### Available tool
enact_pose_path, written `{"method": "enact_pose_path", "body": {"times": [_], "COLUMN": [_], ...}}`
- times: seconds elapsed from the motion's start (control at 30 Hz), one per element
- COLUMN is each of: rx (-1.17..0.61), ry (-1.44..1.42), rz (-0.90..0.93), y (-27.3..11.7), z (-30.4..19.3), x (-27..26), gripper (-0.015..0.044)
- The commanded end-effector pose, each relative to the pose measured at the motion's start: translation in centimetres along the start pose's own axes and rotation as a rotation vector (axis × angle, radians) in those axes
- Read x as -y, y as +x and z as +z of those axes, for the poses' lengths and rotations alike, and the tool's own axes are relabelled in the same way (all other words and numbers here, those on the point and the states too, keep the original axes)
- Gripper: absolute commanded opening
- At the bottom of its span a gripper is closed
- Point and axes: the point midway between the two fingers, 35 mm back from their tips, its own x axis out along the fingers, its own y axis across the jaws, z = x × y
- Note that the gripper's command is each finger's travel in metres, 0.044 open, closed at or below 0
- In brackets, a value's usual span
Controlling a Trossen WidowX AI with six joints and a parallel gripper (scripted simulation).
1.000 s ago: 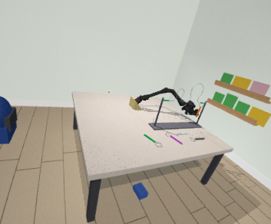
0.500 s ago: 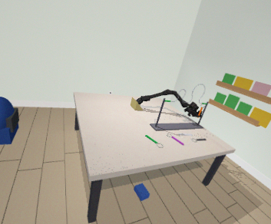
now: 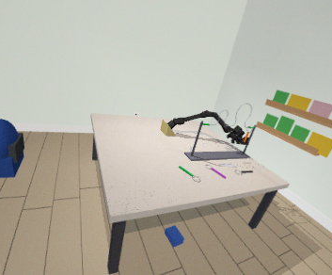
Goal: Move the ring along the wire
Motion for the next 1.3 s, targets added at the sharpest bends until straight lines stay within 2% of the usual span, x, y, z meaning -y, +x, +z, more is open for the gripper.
{"method": "enact_pose_path", "body": {"times": [0.0, 0.37, 0.77, 1.27], "rx": [-0.004, -0.004, 0.0, 0.001], "ry": [-0.005, -0.005, 0.0, -0.005], "rz": [0.002, 0.002, 0.0, 0.008], "y": [0.0, 0.0, 0.0, 0.0], "z": [-0.1, -0.1, 0.0, 1.6], "x": [0.0, 0.0, 0.0, 0.1], "gripper": [0.016, 0.016, -0.015, -0.015]}}
